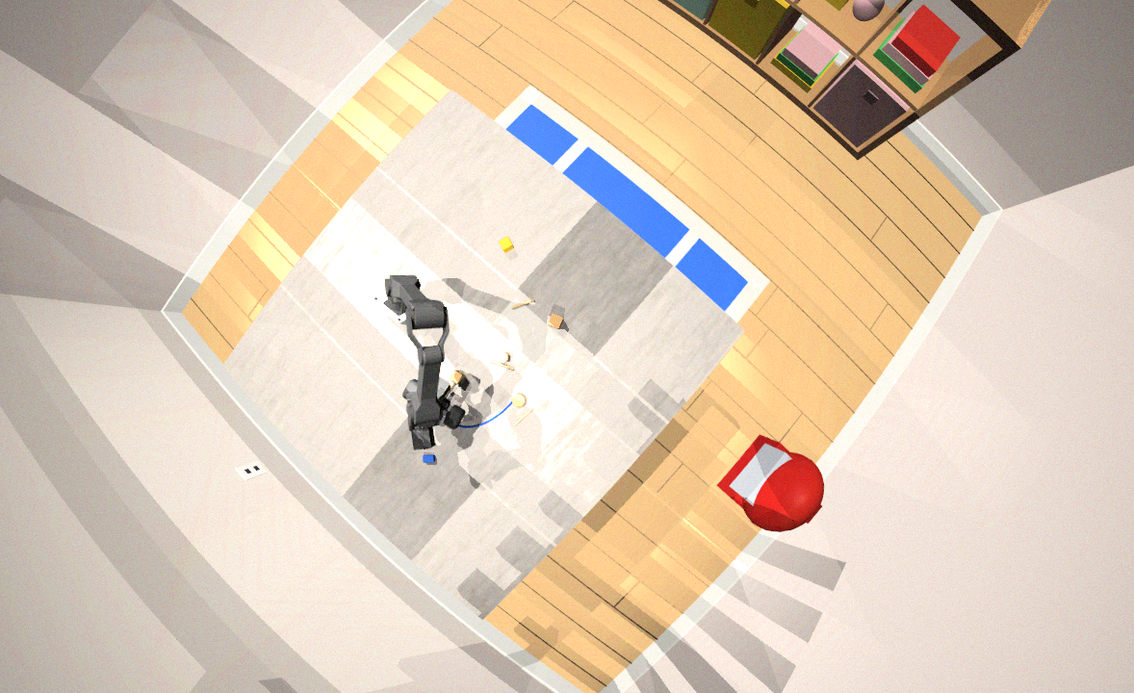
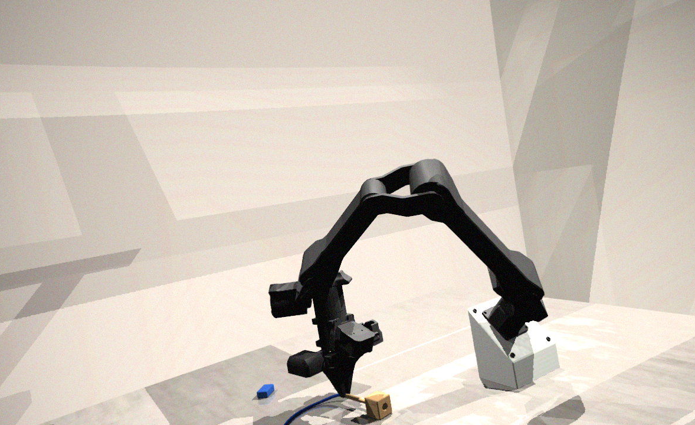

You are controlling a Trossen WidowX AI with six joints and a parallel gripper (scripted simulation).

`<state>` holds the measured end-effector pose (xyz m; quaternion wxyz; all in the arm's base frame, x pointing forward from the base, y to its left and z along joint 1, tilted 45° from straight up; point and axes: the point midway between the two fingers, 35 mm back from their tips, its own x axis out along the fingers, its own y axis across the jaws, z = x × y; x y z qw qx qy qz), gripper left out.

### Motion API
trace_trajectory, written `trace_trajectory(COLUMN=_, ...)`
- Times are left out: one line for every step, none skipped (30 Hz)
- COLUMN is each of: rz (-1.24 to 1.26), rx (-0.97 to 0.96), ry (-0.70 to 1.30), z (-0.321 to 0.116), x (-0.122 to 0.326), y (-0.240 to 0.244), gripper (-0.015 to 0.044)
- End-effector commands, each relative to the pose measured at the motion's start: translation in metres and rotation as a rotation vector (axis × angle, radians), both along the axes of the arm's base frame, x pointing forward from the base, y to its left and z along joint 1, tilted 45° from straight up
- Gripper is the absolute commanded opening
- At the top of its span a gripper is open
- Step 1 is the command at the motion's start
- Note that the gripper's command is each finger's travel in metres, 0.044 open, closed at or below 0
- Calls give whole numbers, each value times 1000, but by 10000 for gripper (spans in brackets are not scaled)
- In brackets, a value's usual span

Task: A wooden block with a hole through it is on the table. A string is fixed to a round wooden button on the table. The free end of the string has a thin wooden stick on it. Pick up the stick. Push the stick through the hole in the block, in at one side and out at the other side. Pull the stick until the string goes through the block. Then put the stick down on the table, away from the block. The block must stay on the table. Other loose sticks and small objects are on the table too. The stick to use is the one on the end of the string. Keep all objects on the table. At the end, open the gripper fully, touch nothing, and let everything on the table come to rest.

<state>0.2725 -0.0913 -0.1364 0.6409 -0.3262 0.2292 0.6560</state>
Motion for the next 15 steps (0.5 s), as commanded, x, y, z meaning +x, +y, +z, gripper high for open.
trace_trajectory(rz=-7, rx=-2, ry=-6, z=4, x=2, y=0, gripper=0)
trace_trajectory(rz=-7, rx=-2, ry=-6, z=4, x=2, y=-1, gripper=0)
trace_trajectory(rz=-7, rx=-2, ry=-6, z=3, x=3, y=-1, gripper=0)
trace_trajectory(rz=-7, rx=-2, ry=-6, z=3, x=3, y=-1, gripper=0)
trace_trajectory(rz=-7, rx=-2, ry=-6, z=3, x=3, y=-1, gripper=0)
trace_trajectory(rz=-7, rx=-2, ry=-6, z=3, x=3, y=-1, gripper=0)
trace_trajectory(rz=-7, rx=-2, ry=-6, z=3, x=3, y=-1, gripper=0)
trace_trajectory(rz=-7, rx=-2, ry=-6, z=3, x=3, y=-2, gripper=0)
trace_trajectory(rz=-7, rx=-2, ry=-6, z=3, x=3, y=-1, gripper=0)
trace_trajectory(rz=-7, rx=-2, ry=-6, z=4, x=3, y=-1, gripper=0)
trace_trajectory(rz=-7, rx=-2, ry=-6, z=4, x=3, y=-1, gripper=0)
trace_trajectory(rz=-7, rx=-2, ry=-6, z=5, x=3, y=0, gripper=0)
trace_trajectory(rz=-7, rx=-2, ry=-6, z=5, x=3, y=1, gripper=0)
trace_trajectory(rz=-7, rx=-2, ry=-6, z=6, x=3, y=2, gripper=0)
trace_trajectory(rz=-7, rx=-2, ry=-6, z=7, x=2, y=3, gripper=0)
